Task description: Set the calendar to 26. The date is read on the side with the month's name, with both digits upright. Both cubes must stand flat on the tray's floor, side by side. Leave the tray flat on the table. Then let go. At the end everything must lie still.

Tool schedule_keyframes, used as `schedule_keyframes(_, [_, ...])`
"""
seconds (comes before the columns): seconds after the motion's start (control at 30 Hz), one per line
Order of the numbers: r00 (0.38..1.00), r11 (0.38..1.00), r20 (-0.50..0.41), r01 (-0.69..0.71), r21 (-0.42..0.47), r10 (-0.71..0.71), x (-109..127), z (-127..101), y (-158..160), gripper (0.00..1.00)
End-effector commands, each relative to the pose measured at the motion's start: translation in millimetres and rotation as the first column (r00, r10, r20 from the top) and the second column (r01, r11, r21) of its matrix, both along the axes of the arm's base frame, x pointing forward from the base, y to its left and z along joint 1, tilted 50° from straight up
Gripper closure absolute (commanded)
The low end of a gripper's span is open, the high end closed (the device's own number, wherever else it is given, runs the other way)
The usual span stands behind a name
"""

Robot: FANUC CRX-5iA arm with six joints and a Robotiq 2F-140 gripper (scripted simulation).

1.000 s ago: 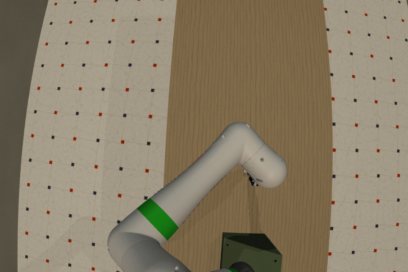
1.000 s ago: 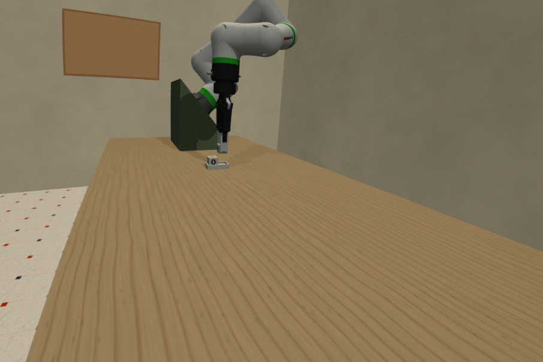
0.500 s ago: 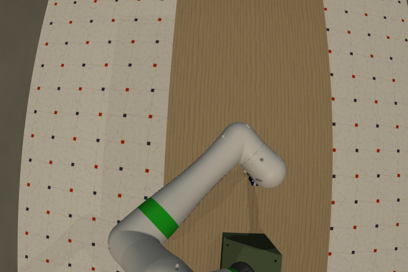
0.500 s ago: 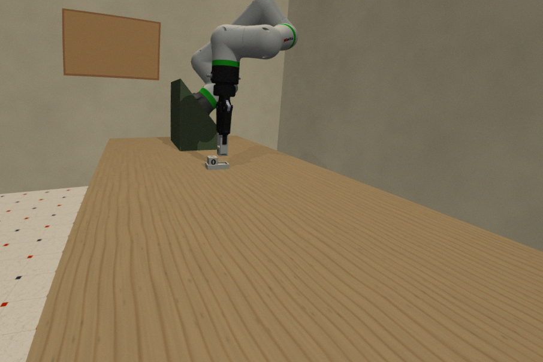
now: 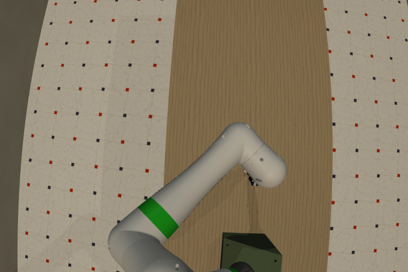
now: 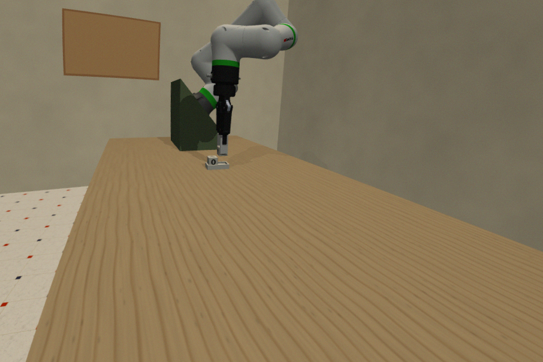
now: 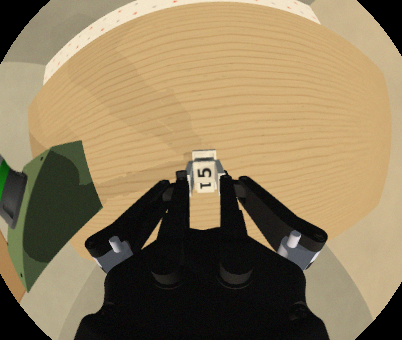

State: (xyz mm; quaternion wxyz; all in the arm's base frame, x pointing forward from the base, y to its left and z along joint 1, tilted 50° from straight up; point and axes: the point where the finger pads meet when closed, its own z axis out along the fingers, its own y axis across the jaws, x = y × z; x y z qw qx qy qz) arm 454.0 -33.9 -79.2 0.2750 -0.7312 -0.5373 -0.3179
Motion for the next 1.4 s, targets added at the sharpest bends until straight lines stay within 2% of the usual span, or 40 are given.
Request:
schedule_keyframes(0.0, [1.0, 1.0, 0.0, 0.0, 0.0, 0.0, 0.1, 0.0, -0.3, 0.83])
schedule_keyframes(1.37, [1.0, 1.0, 0.0, 0.0, 0.0, 0.0, 2.2, -8.3, 9.3, 0.83])
